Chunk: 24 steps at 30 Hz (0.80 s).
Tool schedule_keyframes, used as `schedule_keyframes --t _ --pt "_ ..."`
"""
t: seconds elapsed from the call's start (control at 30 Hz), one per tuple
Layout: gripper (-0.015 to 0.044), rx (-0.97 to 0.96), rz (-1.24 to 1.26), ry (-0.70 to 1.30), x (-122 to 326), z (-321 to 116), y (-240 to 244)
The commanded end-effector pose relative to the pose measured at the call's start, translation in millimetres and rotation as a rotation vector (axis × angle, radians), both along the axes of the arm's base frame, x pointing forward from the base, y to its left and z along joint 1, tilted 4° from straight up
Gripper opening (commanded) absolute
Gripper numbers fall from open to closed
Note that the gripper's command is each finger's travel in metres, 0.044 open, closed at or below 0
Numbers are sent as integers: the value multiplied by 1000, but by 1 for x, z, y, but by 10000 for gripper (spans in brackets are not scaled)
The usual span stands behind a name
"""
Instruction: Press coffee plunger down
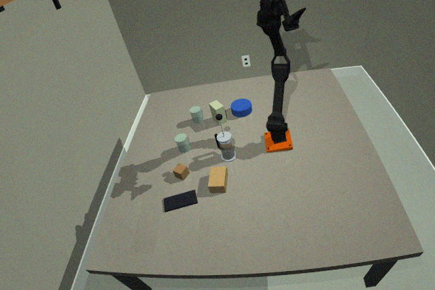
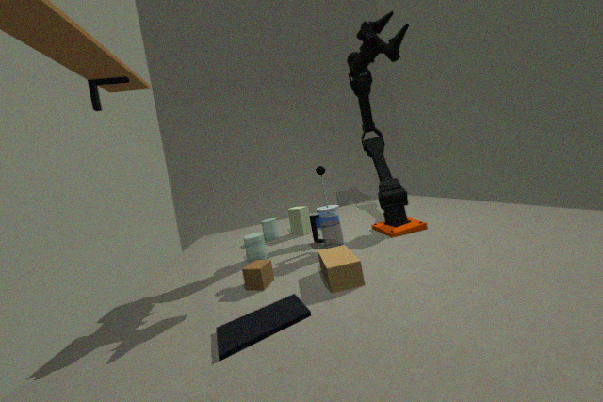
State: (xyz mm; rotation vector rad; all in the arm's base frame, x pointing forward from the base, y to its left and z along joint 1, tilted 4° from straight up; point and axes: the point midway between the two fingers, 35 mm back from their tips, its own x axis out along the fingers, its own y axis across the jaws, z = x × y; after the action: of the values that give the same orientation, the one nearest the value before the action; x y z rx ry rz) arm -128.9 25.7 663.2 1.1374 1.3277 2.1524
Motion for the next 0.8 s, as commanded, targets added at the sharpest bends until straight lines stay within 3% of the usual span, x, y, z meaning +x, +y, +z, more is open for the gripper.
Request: schedule_keyframes --t 0.0,0.33,0.6,0.77 --pt "426 2 -13 -1 1 0 2" --pt "440 32 -638 -108 79 -33 78" --pt "440 -160 -1241 -389 184 -103 109" --pt "440 -224 -1338 -423 206 -120 109"
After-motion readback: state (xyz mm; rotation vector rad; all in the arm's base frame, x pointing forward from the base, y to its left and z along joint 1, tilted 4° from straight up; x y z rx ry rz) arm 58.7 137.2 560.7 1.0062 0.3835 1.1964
